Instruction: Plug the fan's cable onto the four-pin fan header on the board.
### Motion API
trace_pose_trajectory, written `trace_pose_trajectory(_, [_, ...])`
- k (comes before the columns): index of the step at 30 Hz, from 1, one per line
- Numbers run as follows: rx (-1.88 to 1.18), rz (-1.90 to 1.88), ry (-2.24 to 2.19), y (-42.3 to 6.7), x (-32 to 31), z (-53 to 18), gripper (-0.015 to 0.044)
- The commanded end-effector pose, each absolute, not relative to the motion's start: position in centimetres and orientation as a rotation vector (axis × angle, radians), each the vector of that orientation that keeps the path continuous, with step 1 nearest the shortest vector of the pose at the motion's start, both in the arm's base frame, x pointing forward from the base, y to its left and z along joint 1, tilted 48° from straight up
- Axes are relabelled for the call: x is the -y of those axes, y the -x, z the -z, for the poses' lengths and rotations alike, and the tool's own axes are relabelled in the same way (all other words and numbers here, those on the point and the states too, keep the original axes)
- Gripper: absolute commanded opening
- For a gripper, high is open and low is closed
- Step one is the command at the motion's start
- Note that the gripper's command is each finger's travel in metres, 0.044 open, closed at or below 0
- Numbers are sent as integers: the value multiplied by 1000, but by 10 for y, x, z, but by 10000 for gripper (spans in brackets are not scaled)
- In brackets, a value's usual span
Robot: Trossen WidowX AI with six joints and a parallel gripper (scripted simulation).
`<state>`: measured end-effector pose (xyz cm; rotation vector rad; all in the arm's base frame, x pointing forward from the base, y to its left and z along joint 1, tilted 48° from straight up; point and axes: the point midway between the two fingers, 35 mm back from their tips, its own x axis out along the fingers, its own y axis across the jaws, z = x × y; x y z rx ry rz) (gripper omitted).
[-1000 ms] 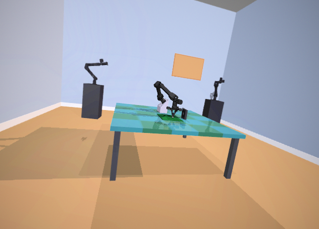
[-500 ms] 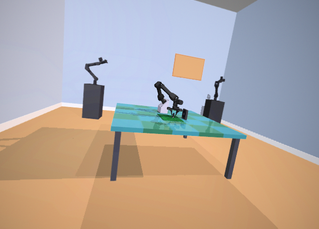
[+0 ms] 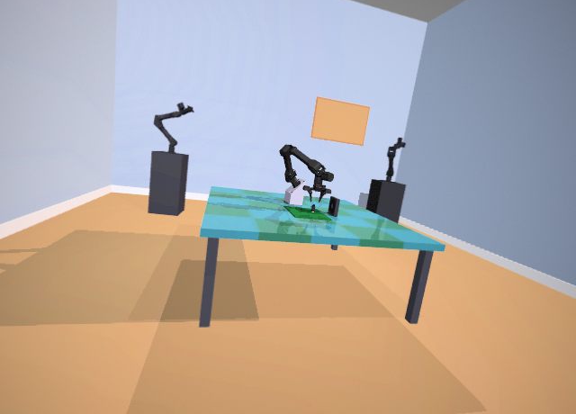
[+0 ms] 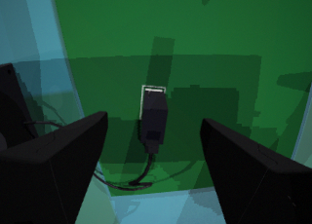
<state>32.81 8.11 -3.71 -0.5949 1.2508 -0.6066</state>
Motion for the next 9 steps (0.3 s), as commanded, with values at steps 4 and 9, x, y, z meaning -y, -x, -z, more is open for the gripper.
trace_pose_trajectory(4, [-1245,612,581,-395,-79,12,260])
trace_pose_trajectory(9, [-1243,615,583,-429,-71,-4,260])
